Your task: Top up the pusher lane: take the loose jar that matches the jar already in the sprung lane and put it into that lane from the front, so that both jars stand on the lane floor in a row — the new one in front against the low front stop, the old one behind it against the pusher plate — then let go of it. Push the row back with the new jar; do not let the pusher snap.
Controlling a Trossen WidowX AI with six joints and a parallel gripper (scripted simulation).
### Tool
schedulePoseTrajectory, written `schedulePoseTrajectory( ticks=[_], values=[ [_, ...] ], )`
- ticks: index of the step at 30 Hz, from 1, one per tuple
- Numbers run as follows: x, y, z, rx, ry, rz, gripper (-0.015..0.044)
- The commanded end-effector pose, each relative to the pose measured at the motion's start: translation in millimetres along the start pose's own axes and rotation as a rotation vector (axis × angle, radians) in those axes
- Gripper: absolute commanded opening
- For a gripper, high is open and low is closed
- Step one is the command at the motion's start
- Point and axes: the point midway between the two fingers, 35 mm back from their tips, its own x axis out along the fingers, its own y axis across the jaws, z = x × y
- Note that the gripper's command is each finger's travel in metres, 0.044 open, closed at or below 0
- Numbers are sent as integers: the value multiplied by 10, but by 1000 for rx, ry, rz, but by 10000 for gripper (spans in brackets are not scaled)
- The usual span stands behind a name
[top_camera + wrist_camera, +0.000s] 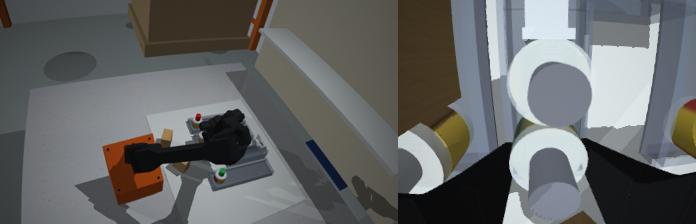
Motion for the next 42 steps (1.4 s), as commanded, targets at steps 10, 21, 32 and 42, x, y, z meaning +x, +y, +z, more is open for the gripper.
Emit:
schedulePoseTrajectory(
  ticks=[10,21,32,42],
  values=[
    [39,-26,30,12,-10,-9,0],
    [39,-26,12,12,-10,-9,0],
    [40,-25,-7,12,-10,-9,0],
    [40,-25,-24,12,-10,-9,0]
  ],
)
